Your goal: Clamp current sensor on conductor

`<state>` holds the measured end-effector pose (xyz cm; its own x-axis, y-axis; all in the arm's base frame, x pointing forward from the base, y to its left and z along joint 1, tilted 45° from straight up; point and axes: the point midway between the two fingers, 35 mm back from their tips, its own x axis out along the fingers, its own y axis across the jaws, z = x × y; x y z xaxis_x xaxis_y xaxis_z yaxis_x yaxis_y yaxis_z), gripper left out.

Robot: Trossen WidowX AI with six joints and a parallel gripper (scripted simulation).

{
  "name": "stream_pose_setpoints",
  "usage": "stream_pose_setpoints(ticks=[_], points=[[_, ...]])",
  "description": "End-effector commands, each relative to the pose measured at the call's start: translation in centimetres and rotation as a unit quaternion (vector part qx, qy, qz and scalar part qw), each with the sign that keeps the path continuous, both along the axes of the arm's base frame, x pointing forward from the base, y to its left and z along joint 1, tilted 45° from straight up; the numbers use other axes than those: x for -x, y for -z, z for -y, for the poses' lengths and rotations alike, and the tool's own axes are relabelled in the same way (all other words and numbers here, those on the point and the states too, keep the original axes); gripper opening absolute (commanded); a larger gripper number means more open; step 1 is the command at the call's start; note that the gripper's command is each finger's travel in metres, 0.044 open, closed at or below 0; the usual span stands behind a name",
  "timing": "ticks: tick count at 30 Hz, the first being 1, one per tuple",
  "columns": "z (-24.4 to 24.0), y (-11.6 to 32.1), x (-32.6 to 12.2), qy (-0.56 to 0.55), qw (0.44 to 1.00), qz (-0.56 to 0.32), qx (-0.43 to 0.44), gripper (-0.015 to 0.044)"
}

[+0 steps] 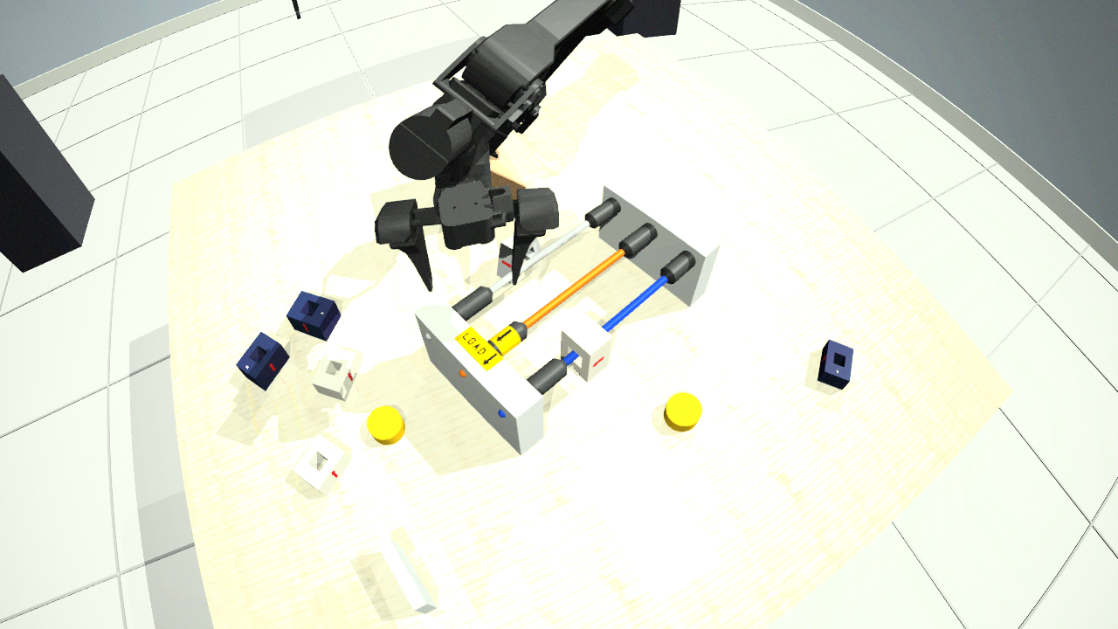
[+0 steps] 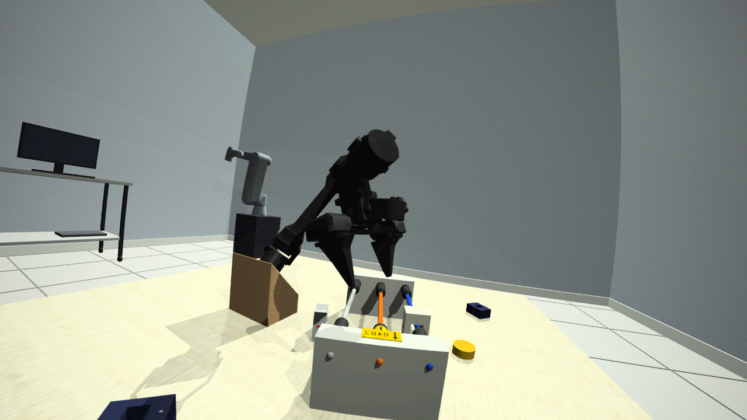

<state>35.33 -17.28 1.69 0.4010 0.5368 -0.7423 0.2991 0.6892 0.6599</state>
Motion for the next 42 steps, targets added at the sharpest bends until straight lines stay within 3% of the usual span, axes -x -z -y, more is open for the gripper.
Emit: stream_pose_setpoints(ticks=[1,10,18,26,42], points=[[0.0,0.2,0.1,-0.001,1.0,-0.002,-0.005,0.044],[-0.2,0.2,0.2,-0.006,1.0,-0.001,-0.003,0.044],[-8.1,-0.5,9.4,-0.267,0.961,0.062,0.034,0.044],[-12.8,-1.1,15.5,-0.415,0.902,0.119,0.025,0.044],[-13.5,-0.3,15.5,-0.418,0.9,0.121,0.025,0.044]])
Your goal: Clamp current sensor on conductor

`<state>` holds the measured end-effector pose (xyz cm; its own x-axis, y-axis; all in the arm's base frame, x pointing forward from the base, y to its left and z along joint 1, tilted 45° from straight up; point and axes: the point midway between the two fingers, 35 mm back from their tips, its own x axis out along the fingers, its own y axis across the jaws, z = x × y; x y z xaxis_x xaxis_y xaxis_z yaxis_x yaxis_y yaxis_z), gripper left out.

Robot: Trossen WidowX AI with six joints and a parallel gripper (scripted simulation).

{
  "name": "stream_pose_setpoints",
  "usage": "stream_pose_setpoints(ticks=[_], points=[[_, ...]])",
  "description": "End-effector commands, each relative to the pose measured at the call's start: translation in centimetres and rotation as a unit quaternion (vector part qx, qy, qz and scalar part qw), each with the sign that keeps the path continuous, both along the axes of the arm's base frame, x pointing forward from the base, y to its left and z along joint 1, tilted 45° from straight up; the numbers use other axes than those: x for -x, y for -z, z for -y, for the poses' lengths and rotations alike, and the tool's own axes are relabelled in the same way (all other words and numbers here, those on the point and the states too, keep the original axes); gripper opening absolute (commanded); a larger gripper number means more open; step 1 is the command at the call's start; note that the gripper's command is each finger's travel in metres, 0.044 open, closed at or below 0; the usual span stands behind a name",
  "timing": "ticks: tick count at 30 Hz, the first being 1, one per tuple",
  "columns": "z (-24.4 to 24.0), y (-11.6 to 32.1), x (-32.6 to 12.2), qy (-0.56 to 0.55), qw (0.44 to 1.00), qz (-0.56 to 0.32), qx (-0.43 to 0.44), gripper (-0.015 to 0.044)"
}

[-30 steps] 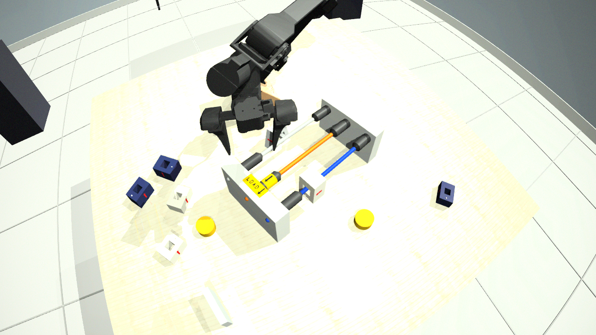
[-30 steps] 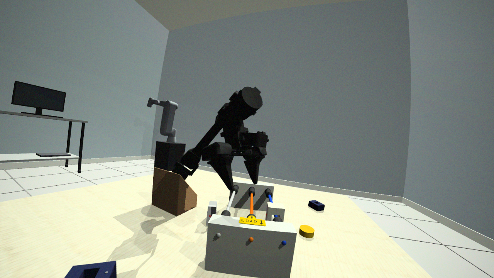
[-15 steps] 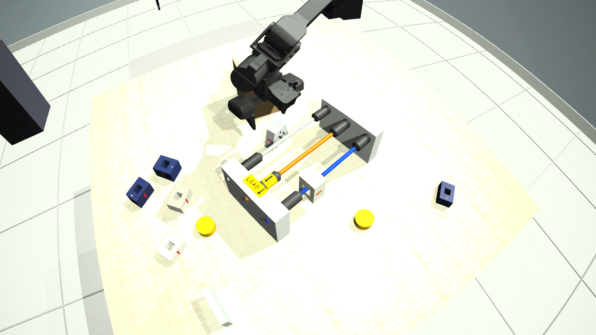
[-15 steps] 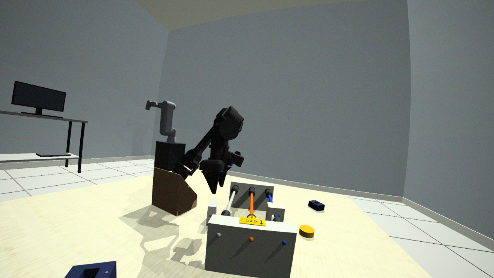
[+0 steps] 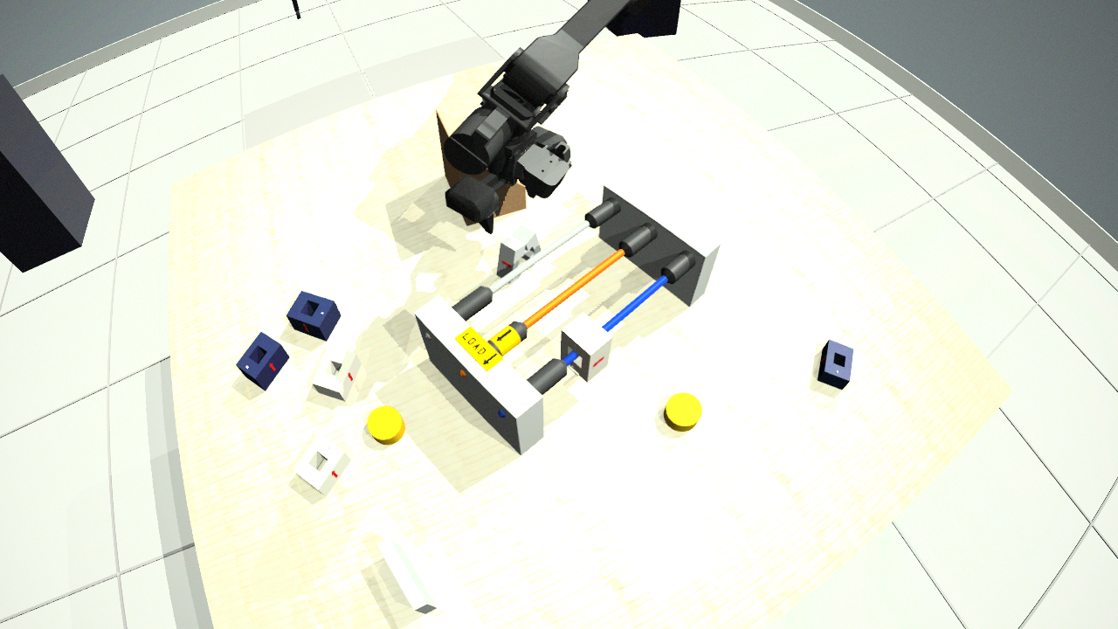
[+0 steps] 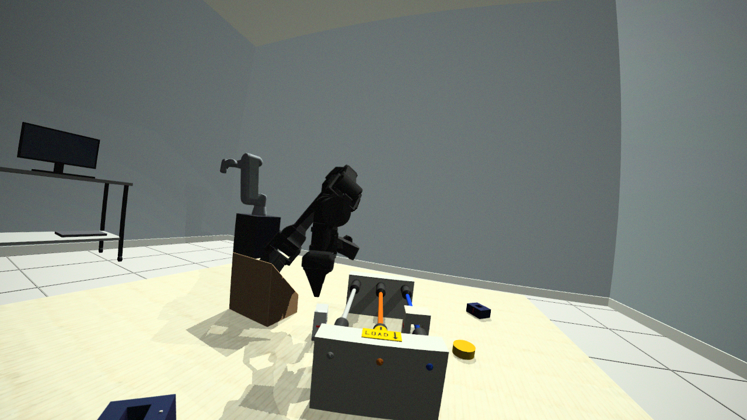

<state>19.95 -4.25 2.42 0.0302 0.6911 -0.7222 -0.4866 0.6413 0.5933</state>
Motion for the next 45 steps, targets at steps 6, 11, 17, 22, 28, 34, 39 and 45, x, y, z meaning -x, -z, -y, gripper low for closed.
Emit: stream_pose_setpoints(ticks=[6,11,17,22,28,34,39,45], points=[[-1.2,1.1,0.1,-0.002,1.0,-0.002,-0.002,0.044],[-1.7,1.7,0.0,-0.002,1.0,-0.002,-0.002,0.044],[-2.5,2.4,0.0,-0.002,1.0,-0.002,-0.002,0.044],[-3.0,3.0,0.0,-0.002,1.0,-0.002,-0.003,0.044],[-3.8,3.6,0.1,-0.002,1.0,-0.002,-0.004,0.044],[-3.7,3.7,0.0,-0.003,1.0,0.001,-0.001,0.0414],[-3.7,3.7,0.0,-0.003,1.0,0.001,-0.001,0.0282],[-3.7,3.7,0.0,-0.003,1.0,0.001,-0.001,0.0203]])
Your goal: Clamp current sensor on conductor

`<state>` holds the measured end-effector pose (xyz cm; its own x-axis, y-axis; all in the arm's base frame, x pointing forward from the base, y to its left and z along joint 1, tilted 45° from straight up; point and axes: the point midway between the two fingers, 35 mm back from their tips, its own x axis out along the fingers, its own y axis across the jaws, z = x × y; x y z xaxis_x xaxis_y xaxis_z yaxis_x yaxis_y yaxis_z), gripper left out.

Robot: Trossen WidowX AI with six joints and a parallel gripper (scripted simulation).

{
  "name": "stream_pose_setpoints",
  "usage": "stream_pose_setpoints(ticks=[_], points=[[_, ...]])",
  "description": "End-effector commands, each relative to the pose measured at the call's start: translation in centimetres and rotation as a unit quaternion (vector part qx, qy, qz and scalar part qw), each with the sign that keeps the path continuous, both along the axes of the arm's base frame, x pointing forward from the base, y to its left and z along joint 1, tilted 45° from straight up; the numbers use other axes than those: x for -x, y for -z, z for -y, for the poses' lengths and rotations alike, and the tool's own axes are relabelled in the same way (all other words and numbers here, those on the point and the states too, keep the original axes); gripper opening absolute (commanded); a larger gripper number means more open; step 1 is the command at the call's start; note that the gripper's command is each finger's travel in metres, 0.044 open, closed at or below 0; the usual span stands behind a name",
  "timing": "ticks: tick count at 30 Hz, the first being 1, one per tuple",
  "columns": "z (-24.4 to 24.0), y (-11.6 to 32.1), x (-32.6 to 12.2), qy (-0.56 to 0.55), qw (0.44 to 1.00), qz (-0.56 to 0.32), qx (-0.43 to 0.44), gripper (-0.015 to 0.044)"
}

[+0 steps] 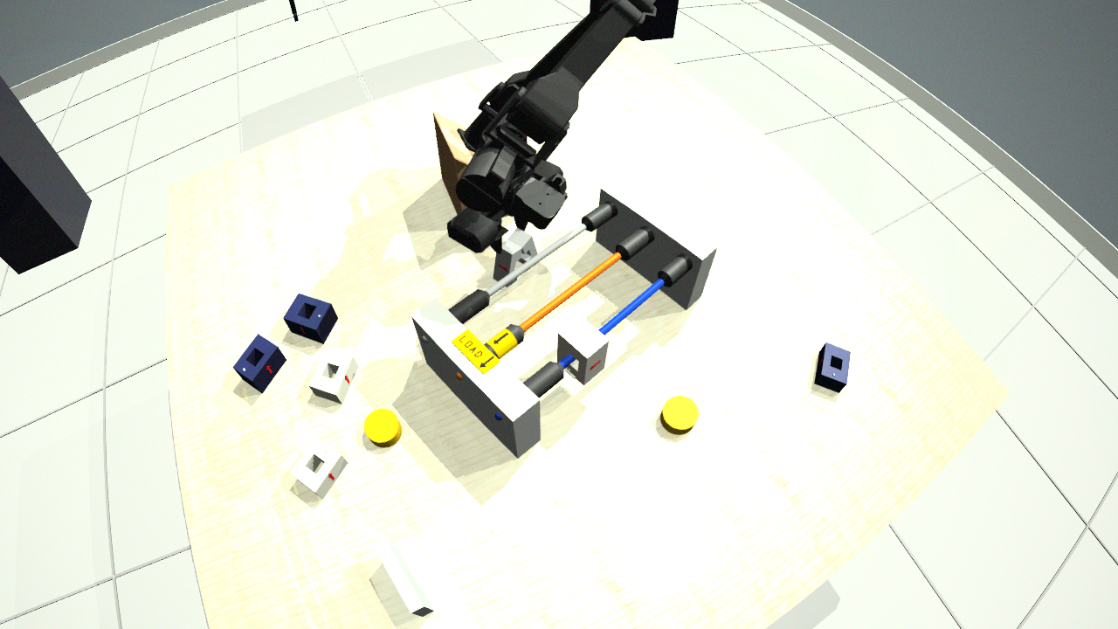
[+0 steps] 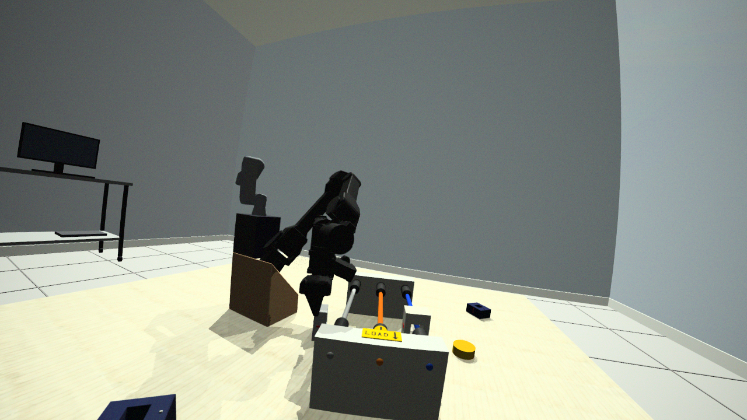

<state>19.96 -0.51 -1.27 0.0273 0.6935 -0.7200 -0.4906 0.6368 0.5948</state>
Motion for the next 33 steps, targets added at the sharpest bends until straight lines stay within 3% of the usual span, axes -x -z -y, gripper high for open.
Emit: stream_pose_setpoints(ticks=[1,6,12,33], points=[[0.0,0.0,0.0,-0.001,1.0,0.001,0.0,0.0197],[0.0,0.0,0.0,-0.001,1.0,0.001,0.0,0.0163],[1.4,-1.1,-0.3,0.0,1.0,0.0,0.003,0.0006],[8.4,-8.7,0.5,0.001,1.0,-0.003,-0.001,0.0]])
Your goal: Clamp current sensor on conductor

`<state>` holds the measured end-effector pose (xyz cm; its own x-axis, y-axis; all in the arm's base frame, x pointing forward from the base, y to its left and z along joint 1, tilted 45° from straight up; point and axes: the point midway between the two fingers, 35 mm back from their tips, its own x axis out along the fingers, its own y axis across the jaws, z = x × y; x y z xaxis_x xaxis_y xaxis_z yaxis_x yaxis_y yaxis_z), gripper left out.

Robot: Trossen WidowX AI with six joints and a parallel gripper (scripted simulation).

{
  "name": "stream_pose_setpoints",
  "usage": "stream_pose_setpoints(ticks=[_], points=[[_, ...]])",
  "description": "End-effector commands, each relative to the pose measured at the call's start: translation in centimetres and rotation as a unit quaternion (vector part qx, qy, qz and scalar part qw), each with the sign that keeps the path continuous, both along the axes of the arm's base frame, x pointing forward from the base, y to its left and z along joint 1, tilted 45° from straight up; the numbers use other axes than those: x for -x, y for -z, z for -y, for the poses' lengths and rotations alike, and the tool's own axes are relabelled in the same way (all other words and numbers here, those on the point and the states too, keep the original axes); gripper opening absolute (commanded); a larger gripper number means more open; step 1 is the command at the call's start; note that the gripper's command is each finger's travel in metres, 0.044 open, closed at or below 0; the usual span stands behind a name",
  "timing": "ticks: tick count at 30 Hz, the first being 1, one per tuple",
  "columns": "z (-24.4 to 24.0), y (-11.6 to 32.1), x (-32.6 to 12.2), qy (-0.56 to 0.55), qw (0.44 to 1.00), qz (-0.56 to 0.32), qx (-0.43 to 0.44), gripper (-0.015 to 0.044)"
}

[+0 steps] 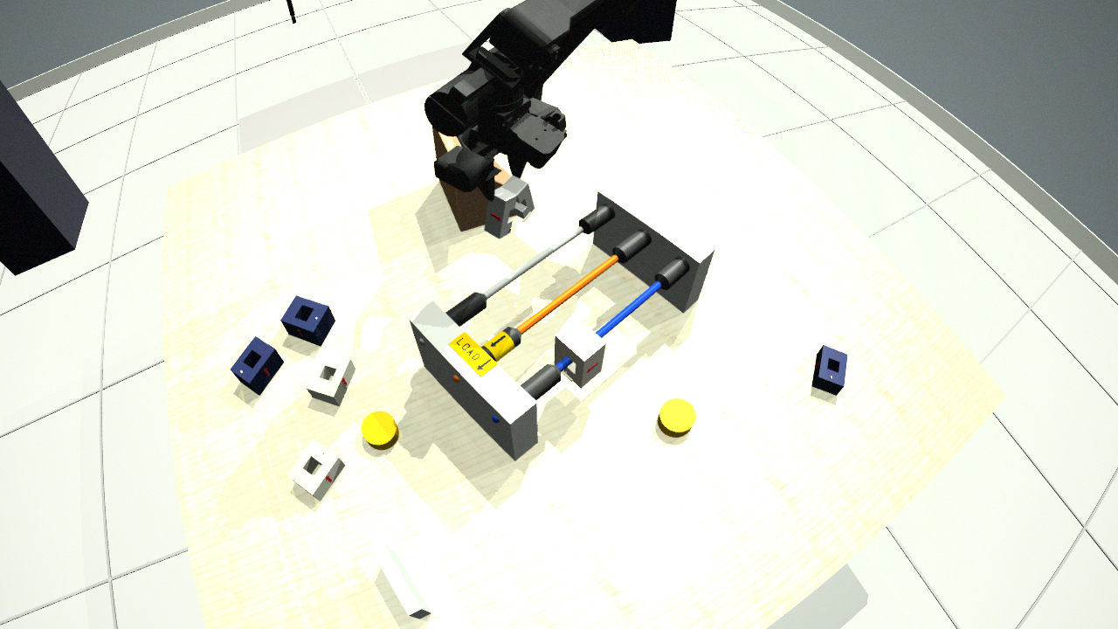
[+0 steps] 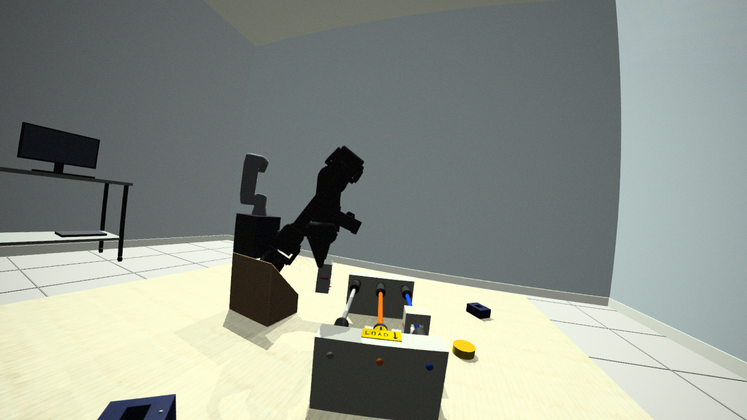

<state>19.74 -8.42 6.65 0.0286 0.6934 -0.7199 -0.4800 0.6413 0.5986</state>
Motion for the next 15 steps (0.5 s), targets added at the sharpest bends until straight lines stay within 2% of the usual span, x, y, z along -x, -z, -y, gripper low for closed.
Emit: stream_pose_setpoints(ticks=[1,15], points=[[0.5,-0.8,0.2,-0.002,1.0,-0.001,-0.001,0.0],[0.0,-1.7,-2.4,0.12,0.986,-0.117,0.0,0.0]])
